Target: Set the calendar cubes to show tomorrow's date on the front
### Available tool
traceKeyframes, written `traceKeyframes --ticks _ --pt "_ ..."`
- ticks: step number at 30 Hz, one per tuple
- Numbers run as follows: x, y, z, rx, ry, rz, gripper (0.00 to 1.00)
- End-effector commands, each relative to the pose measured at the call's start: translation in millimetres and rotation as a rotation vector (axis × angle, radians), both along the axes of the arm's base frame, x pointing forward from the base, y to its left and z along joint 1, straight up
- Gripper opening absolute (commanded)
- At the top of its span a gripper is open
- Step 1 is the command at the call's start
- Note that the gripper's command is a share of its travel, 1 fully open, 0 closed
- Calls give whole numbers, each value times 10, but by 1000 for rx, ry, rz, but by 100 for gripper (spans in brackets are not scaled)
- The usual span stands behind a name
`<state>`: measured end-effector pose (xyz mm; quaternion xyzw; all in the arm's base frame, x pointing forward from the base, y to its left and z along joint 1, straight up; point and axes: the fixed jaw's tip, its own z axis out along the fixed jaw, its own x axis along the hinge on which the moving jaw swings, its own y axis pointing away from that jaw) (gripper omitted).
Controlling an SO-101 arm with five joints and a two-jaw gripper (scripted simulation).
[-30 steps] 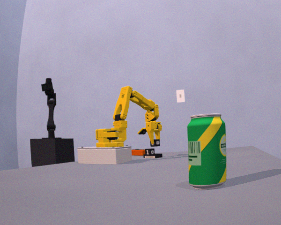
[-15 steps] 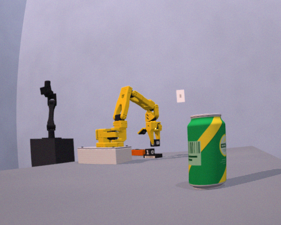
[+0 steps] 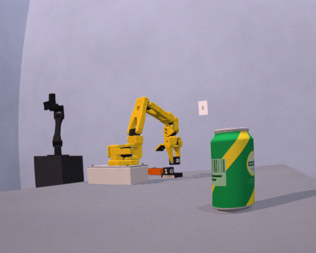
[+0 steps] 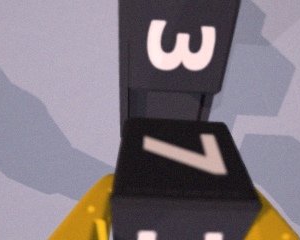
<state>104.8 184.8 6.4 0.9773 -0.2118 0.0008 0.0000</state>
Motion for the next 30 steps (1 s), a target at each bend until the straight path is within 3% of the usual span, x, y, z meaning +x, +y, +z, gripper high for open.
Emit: traceKeyframes --ticks 1,30 --pt "23 -1 26 11 -4 0 0" --pt "10 -26 -87 11 -4 0 0"
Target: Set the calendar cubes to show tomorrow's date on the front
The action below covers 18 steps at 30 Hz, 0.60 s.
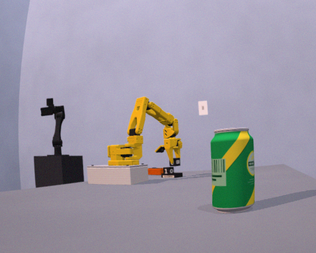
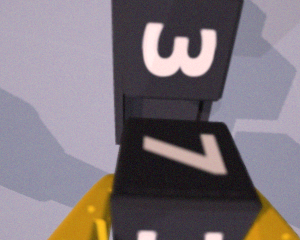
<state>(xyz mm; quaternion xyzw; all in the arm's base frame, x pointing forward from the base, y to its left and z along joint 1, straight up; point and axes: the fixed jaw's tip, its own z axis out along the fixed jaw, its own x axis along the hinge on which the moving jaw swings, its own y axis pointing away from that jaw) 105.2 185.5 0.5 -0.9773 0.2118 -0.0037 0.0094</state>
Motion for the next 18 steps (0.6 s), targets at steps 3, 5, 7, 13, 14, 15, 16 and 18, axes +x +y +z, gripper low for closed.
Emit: traceKeyframes --ticks 3,5,7,13,14,15,16,18 --pt "5 -33 -29 -7 5 0 0" --pt "5 -33 -36 -7 5 0 0" --pt "4 -35 -47 -7 5 0 0" --pt "1 -40 -85 -7 5 0 0" --pt "1 -40 -87 -7 5 0 0" --pt "1 -41 -88 -7 5 0 0" --pt "1 -41 -88 -7 5 0 0" --pt "1 -41 -88 -7 5 0 0"
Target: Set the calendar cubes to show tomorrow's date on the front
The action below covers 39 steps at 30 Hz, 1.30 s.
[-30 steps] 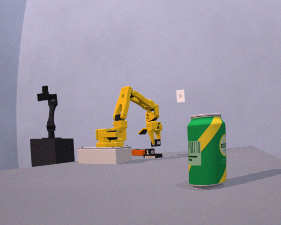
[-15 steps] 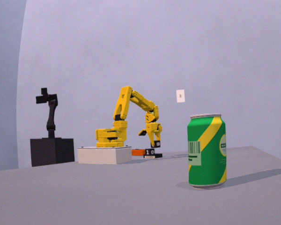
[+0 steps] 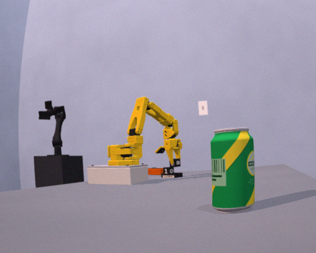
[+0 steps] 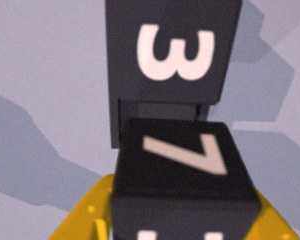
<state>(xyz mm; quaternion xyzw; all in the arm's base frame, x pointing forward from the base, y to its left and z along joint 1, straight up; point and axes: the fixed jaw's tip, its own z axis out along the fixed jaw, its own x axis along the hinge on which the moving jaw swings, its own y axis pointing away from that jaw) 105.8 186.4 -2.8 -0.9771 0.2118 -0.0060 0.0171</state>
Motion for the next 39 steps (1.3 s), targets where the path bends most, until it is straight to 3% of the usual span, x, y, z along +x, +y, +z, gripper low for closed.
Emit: traceKeyframes --ticks 1,39 --pt "-5 -50 -56 -21 13 0 0" --pt "-15 -69 -189 -21 13 0 0"
